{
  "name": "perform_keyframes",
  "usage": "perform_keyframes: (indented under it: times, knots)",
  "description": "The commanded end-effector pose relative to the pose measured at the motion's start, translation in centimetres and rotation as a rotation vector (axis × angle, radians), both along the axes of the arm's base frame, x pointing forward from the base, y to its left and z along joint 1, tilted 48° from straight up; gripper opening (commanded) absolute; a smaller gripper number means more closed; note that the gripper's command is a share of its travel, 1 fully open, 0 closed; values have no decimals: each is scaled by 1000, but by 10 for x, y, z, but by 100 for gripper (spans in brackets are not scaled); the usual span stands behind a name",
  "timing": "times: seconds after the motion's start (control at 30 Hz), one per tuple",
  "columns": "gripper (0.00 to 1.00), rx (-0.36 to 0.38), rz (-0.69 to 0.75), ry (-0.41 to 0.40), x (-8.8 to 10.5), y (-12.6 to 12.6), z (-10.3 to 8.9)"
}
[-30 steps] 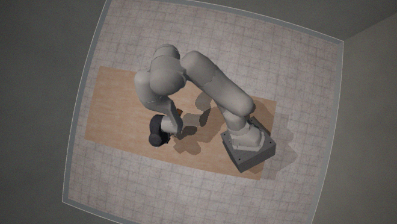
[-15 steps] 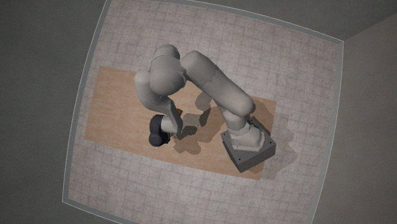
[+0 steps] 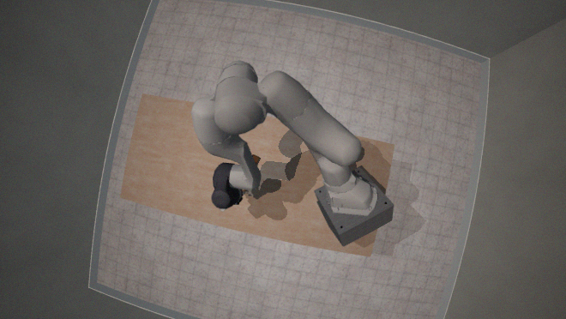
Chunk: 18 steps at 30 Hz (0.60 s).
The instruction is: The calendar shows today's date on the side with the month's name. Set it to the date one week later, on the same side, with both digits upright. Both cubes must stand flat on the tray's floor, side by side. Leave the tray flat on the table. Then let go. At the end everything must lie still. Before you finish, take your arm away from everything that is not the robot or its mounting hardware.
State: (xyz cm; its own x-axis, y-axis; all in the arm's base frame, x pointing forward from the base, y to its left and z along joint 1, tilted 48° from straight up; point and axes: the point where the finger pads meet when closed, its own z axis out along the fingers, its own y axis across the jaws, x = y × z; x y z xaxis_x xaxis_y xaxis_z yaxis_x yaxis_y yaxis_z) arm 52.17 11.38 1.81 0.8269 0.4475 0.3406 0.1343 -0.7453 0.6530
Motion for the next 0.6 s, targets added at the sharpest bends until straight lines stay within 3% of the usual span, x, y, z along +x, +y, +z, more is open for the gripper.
perform_keyframes:
  times: [0.0, 0.57]
  knots:
    - [29, -3, 2, 0, -4, 4, 5]
    - [29, -3, 2, 0, -42, 39, 53]
